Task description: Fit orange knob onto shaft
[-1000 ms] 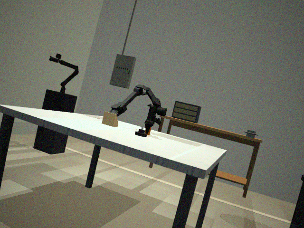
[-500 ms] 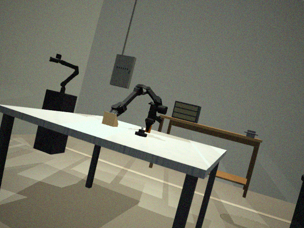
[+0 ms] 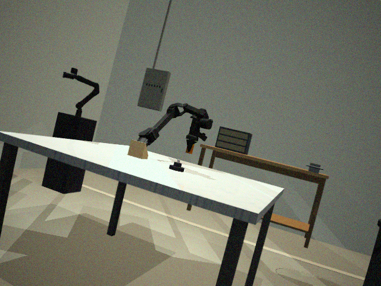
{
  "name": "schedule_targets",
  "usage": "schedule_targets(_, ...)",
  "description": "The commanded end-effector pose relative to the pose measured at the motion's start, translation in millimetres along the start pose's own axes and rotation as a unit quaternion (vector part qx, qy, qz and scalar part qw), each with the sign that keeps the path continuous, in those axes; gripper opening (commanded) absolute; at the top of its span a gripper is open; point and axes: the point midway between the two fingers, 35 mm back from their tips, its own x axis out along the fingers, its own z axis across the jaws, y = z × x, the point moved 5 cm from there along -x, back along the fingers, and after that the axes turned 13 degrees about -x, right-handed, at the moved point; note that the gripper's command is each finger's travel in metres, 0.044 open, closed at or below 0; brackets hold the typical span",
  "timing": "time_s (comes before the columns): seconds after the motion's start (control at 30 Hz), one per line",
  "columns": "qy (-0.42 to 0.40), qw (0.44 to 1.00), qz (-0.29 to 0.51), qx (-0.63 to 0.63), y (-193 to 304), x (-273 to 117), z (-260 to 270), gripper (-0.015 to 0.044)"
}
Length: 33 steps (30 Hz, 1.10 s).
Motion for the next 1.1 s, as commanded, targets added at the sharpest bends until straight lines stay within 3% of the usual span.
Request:
schedule_targets(0.0, 0.003, 1.000, -0.003, 0.000, 2, -22, 0, 0.0000)
schedule_targets(0.37, 0.023, 1.000, 0.003, 0.002, 4, -41, 8, 0.0000)
schedule_targets(1.07, 0.250, 0.967, 0.057, 0.003, 0, -80, 43, 0.0000)
